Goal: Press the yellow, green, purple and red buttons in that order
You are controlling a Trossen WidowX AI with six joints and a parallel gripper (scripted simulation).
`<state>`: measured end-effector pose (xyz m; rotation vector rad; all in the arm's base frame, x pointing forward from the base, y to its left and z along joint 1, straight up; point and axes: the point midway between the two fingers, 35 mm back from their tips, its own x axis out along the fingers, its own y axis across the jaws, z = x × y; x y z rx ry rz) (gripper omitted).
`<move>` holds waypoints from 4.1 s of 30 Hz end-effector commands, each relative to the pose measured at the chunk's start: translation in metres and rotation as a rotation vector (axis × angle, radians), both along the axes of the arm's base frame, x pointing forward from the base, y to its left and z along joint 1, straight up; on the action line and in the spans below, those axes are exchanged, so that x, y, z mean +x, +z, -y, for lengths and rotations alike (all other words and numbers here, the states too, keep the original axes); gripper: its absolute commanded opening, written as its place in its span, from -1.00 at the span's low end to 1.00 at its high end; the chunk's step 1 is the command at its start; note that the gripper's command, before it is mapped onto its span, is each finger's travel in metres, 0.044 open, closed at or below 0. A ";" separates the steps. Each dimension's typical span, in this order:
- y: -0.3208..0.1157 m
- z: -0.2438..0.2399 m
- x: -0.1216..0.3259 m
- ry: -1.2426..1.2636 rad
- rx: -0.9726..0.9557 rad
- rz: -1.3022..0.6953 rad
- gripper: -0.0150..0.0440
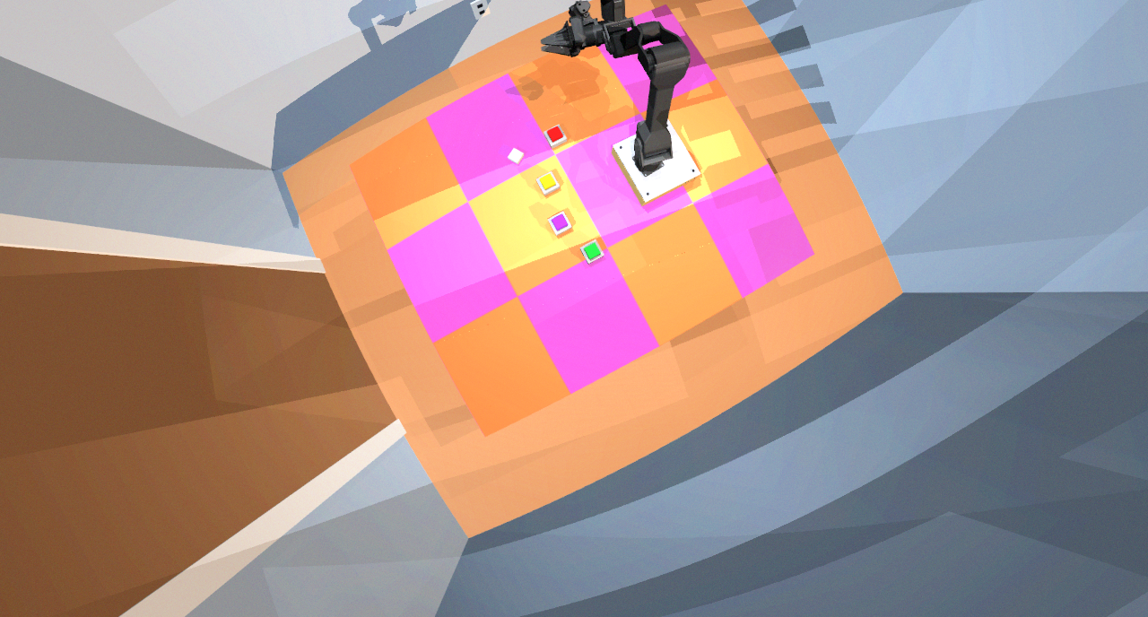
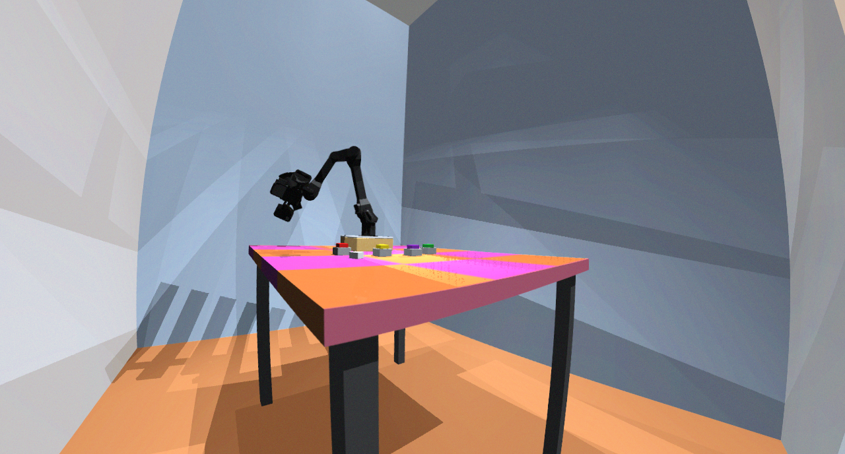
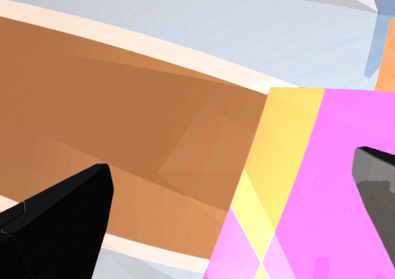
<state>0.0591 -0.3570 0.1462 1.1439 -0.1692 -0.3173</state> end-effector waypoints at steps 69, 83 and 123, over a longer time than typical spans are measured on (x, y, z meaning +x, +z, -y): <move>-0.104 -0.253 0.195 1.088 -0.606 -1.529 -0.42; -0.112 -0.252 0.195 1.088 -0.606 -1.529 -0.42; -0.137 -0.252 0.195 1.088 -0.606 -1.529 -0.42</move>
